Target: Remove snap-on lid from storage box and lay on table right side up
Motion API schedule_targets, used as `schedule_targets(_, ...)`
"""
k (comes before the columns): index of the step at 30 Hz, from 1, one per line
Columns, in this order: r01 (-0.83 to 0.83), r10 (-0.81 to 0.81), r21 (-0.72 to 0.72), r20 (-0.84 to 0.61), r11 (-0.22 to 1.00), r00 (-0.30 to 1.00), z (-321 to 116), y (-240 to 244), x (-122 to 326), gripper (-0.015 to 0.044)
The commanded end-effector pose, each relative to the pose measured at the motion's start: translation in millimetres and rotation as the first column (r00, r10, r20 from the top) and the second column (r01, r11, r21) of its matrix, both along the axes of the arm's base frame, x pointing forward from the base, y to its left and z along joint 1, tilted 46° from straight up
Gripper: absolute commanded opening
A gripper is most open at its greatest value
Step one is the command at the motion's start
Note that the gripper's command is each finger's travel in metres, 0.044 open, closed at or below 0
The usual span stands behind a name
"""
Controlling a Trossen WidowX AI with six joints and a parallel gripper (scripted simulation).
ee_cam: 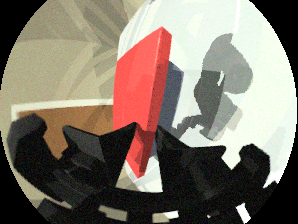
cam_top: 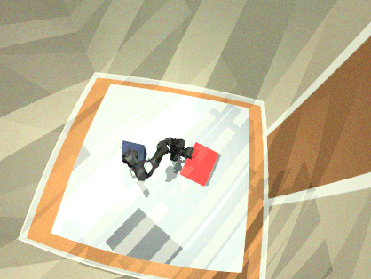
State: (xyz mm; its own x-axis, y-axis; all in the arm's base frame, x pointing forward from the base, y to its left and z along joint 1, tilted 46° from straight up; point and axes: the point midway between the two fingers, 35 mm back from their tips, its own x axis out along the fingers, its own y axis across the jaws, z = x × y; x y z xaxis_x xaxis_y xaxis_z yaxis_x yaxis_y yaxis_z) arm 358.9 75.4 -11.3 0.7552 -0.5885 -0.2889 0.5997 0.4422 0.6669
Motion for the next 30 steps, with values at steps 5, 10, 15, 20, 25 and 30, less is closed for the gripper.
schedule_targets(5, -0.006, 0.006, 0.001, 0.012, 1.000, 1.000, 4.5, 5.3, -0.9, 0.0000)
schedule_targets(10, -0.006, 0.006, 0.001, 0.012, 1.000, 1.000, 5.3, 6.0, -1.0, 0.0000)
schedule_targets(15, -0.006, 0.006, 0.001, 0.012, 1.000, 1.000, 6.0, 6.7, -1.1, 0.0000)
schedule_targets(20, -0.006, 0.006, 0.001, 0.012, 1.000, 1.000, 6.7, 7.4, -1.2, 0.0000)
schedule_targets(25, -0.006, 0.006, 0.000, 0.010, 1.000, 1.000, 6.6, 7.4, -0.9, 0.0000)
schedule_targets(30, -0.006, 0.006, -0.001, 0.007, 1.000, 1.000, 6.0, 6.8, -0.5, 0.0000)
